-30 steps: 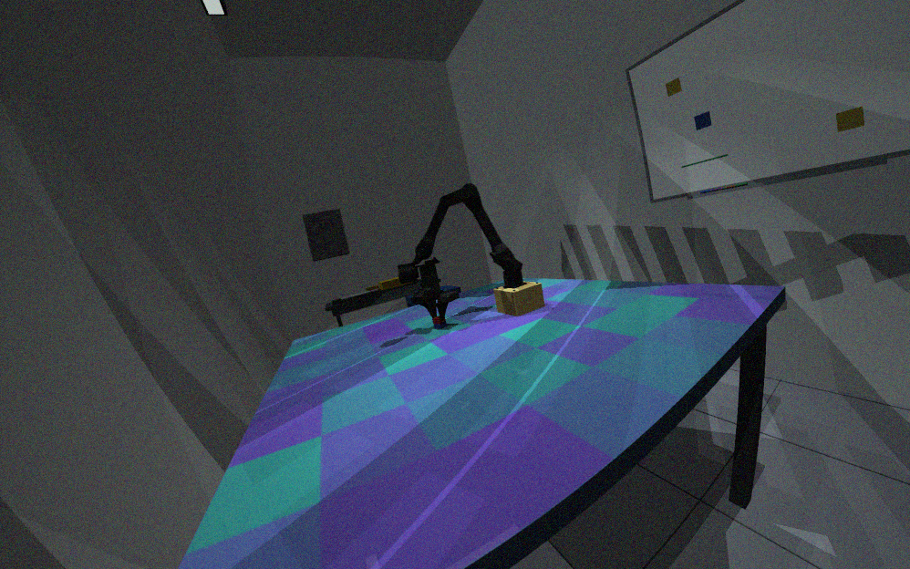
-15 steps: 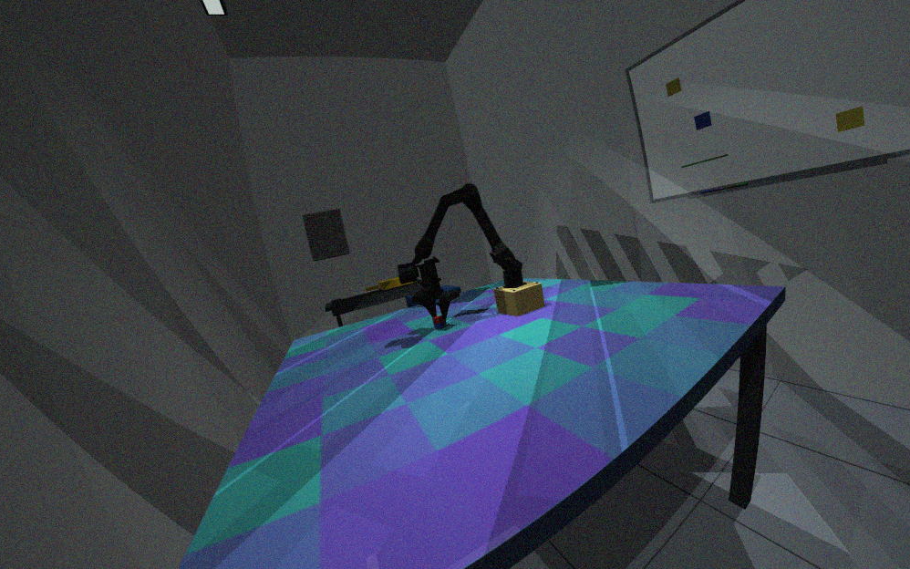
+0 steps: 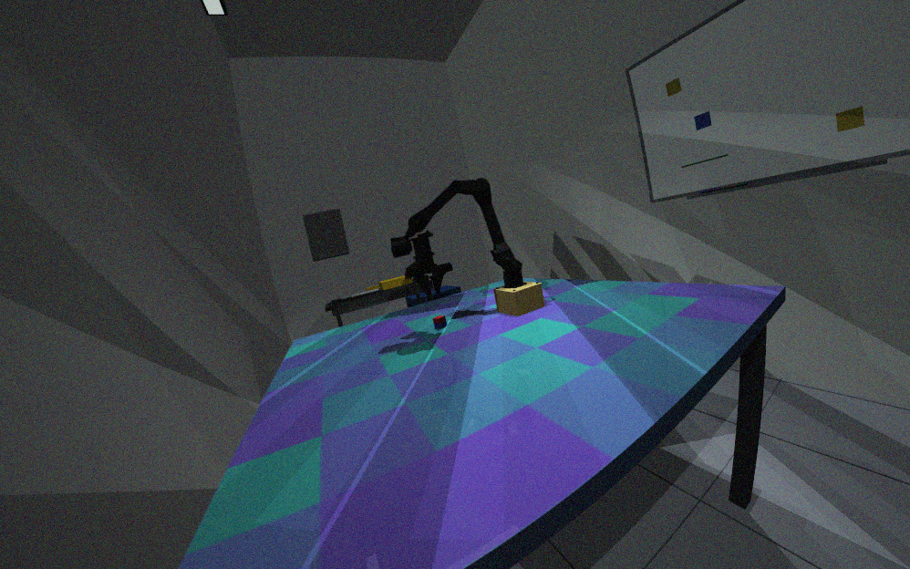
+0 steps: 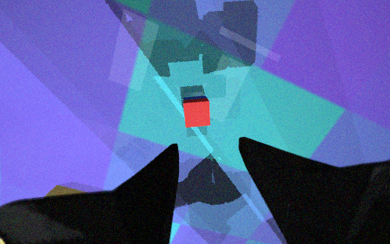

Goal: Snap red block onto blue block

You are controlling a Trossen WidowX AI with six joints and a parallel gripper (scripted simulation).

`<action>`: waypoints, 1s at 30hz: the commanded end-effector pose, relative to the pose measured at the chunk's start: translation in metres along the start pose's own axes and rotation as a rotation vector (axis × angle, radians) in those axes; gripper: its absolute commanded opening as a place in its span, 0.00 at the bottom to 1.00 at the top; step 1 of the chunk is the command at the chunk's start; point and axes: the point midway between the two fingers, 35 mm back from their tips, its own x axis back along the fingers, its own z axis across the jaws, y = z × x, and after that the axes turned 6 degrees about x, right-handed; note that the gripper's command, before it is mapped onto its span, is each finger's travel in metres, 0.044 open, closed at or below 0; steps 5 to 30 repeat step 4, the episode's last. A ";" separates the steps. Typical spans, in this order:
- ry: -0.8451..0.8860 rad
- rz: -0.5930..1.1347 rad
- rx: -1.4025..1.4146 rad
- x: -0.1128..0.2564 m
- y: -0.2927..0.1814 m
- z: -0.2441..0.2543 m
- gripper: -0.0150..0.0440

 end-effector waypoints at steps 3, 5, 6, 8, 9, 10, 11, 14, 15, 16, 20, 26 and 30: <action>-0.003 -0.003 0.005 0.004 0.000 -0.001 0.63; -0.003 -0.003 0.005 0.004 0.000 -0.001 0.63; -0.003 -0.003 0.005 0.004 0.000 -0.001 0.63; -0.003 -0.003 0.005 0.004 0.000 -0.001 0.63; -0.003 -0.003 0.005 0.004 0.000 -0.001 0.63; -0.003 -0.003 0.005 0.004 0.000 -0.001 0.63; -0.003 -0.003 0.005 0.004 0.000 -0.001 0.63; -0.003 -0.003 0.005 0.004 0.000 -0.001 0.63; -0.003 -0.003 0.005 0.004 0.000 -0.001 0.63; -0.003 -0.003 0.005 0.004 0.000 -0.001 0.63; -0.003 -0.003 0.005 0.004 0.000 -0.001 0.63; -0.003 -0.003 0.005 0.004 0.000 -0.001 0.63; -0.003 -0.003 0.005 0.004 0.000 -0.001 0.63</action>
